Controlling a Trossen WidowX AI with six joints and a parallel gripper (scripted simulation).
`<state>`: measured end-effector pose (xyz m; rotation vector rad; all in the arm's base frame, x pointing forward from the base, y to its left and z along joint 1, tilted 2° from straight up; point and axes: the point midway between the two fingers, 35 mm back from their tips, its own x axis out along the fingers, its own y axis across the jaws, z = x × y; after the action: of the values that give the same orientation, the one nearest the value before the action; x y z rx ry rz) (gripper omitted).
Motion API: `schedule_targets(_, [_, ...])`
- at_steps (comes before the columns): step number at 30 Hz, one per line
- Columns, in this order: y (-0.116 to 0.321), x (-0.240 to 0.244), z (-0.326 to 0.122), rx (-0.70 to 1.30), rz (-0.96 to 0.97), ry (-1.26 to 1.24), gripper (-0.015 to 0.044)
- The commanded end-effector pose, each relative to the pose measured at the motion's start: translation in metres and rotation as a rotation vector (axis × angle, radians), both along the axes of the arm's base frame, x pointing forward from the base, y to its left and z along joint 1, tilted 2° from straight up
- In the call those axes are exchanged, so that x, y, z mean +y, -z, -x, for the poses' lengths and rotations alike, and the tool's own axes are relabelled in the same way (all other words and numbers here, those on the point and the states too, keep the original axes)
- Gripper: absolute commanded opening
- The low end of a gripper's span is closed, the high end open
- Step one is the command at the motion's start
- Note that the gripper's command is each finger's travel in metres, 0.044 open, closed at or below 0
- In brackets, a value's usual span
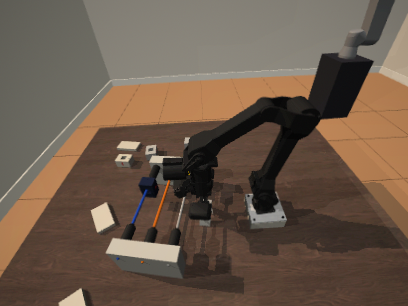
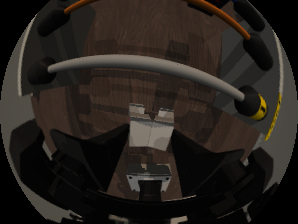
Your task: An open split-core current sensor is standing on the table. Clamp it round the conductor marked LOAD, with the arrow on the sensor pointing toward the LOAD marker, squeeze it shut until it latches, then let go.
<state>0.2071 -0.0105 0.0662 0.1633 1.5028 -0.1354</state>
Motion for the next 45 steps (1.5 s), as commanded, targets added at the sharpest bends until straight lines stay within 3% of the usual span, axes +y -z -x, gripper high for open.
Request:
schedule_targets(1, [-0.007, 0.000, -0.002, -0.003, 0.001, 0.000, 0.0097])
schedule_targets(5, [-0.024, -0.001, -0.004, -0.003, 0.001, 0.001, 0.0000])
schedule_targets(31, [-0.130, -0.002, 0.009, 0.001, 0.004, -0.001, 0.0000])
schedule_targets(45, [-0.130, -0.005, -0.008, -0.004, 0.030, -0.412, 0.0000])
